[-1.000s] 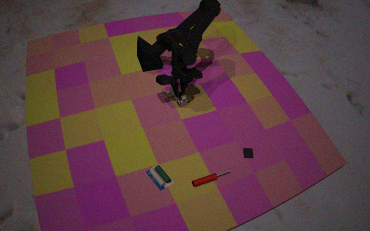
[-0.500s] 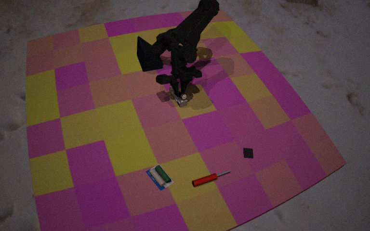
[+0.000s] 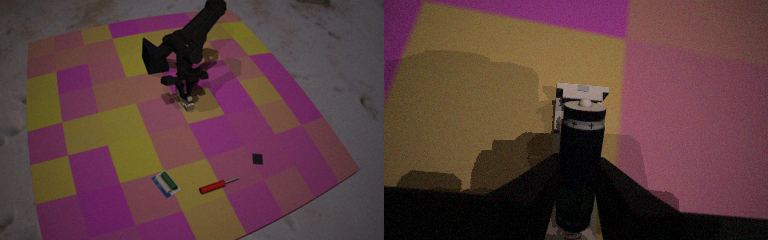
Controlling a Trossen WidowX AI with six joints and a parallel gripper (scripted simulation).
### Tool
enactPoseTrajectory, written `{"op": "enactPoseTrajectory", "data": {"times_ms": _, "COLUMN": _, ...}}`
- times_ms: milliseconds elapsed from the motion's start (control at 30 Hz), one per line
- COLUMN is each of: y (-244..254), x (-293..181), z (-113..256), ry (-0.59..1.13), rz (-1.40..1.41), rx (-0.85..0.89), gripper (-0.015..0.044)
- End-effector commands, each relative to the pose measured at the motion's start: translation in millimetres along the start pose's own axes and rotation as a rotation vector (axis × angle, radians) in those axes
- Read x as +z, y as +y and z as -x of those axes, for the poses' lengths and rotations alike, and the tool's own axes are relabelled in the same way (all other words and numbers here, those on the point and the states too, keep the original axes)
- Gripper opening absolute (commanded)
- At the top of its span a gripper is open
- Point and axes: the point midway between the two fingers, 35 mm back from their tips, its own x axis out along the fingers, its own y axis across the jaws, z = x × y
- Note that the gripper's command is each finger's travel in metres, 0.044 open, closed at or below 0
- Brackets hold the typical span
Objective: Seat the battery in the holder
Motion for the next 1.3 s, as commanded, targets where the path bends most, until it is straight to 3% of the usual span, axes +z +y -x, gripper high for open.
{"op": "enactPoseTrajectory", "data": {"times_ms": 0, "y": -1.0, "x": -7.0, "z": 1.3, "ry": 0.008, "rz": -0.006, "rx": -0.002, "gripper": 0.0065}}
{"op": "enactPoseTrajectory", "data": {"times_ms": 1267, "y": -1.1, "x": -12.9, "z": 4.4, "ry": 0.025, "rz": -0.007, "rx": -0.012, "gripper": 0.0065}}
